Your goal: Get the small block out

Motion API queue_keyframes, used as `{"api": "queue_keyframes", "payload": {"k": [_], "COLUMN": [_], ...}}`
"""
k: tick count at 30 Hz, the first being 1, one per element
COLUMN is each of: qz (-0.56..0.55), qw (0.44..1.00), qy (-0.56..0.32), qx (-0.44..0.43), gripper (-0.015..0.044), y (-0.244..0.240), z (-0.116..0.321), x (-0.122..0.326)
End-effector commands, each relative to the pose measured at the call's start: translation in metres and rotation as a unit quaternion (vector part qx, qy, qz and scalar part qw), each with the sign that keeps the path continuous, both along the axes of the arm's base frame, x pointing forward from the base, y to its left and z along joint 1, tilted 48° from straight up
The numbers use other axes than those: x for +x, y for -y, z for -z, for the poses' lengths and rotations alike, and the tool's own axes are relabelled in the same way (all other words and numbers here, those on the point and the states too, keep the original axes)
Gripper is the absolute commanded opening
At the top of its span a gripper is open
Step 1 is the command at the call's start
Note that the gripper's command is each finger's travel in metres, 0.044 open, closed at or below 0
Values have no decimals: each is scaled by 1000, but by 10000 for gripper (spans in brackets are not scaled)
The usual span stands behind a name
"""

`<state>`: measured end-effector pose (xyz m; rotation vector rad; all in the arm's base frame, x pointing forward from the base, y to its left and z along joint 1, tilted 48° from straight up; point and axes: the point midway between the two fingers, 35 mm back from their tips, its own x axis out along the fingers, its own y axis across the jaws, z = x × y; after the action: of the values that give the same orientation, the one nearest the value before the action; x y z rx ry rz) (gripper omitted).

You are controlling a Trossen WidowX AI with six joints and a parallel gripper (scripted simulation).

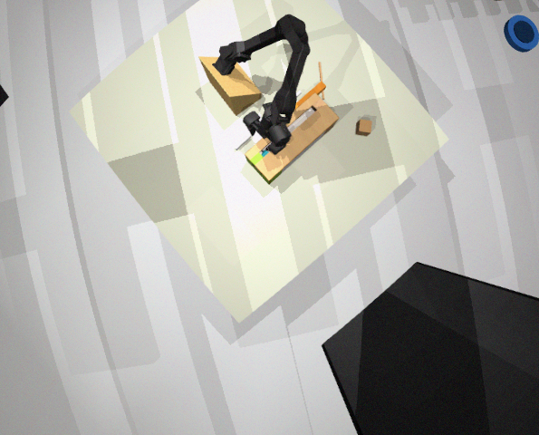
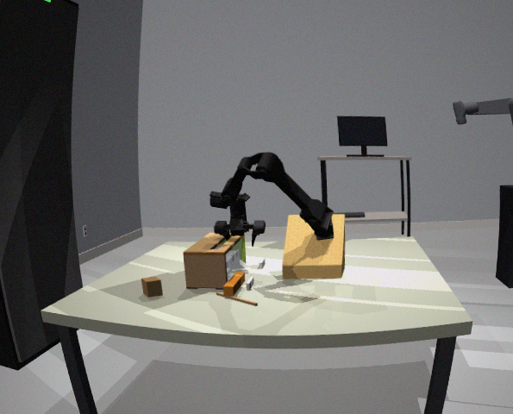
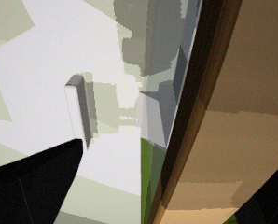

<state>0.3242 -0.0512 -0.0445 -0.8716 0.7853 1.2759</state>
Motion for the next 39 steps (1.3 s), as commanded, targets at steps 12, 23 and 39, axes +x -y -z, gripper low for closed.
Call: {"api": "queue_keyframes", "payload": {"k": [12,23,39], "qz": [-2,6,595], "qw": [1000,1000,724], "qy": [-2,-1,-303], "qx": [-2,0,170], "gripper": [400,400,285], "y": [21,54,80], "z": [3,-27,-18], "x": [-1,-7,-23]}}
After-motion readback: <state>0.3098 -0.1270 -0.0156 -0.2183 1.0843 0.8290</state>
